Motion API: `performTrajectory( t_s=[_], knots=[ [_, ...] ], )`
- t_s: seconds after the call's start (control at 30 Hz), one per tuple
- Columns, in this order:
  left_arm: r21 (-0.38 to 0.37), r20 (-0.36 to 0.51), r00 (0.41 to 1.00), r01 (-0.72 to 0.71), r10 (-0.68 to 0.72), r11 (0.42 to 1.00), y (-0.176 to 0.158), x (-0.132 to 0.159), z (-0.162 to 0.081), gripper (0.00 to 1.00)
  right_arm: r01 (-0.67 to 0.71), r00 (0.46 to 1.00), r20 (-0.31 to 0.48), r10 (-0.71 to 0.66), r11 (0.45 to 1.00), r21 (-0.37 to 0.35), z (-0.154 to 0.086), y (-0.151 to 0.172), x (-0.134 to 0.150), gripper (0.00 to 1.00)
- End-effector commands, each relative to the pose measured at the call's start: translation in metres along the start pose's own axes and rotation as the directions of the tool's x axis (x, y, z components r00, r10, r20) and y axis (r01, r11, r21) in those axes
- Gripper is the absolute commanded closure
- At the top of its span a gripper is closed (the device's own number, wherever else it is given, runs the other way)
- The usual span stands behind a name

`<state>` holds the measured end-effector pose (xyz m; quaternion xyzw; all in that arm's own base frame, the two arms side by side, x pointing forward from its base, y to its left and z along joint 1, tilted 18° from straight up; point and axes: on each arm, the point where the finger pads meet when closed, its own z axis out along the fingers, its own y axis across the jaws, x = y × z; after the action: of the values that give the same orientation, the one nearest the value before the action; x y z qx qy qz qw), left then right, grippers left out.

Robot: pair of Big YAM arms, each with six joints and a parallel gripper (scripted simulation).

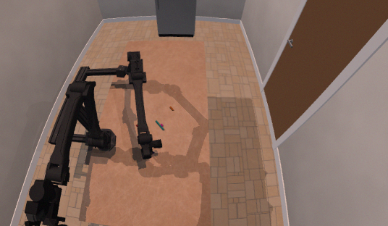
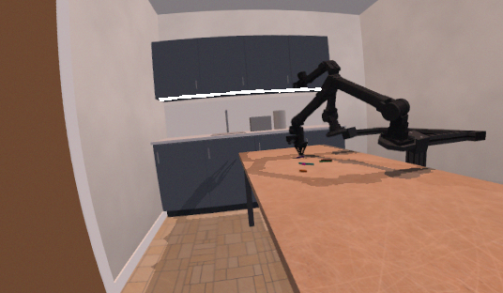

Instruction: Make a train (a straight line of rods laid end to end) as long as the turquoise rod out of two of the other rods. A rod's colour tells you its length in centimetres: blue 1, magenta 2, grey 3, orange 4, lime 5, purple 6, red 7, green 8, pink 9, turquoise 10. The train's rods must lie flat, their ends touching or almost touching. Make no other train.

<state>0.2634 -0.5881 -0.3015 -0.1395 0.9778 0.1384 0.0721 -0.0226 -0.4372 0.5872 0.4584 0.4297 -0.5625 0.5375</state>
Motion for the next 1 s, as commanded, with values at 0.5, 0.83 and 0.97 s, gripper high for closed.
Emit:
performTrajectory(
  t_s=[0.5, 0.83, 0.97],
  knots=[
    [0.05, 0.001, 1.0, 0.02, -0.02, 0.999, -0.02, -0.01, 0.003, 0.77, 0.012, 0.997, 0.073, -0.013, 1.0, 0.011, -0.008, -0.006, -0.049, 0.0],
    [0.045, 0.003, 1.0, 0.006, -0.006, 0.999, -0.02, -0.007, 0.005, 0.77, 0.012, 0.997, 0.073, -0.013, 1.0, 0.011, -0.008, -0.006, -0.049, 0.0],
    [0.05, 0.003, 1.0, 0.008, -0.009, 0.999, -0.021, -0.008, 0.004, 0.77, 0.012, 0.997, 0.073, -0.013, 1.0, 0.011, -0.008, -0.006, -0.049, 0.0]
  ],
)
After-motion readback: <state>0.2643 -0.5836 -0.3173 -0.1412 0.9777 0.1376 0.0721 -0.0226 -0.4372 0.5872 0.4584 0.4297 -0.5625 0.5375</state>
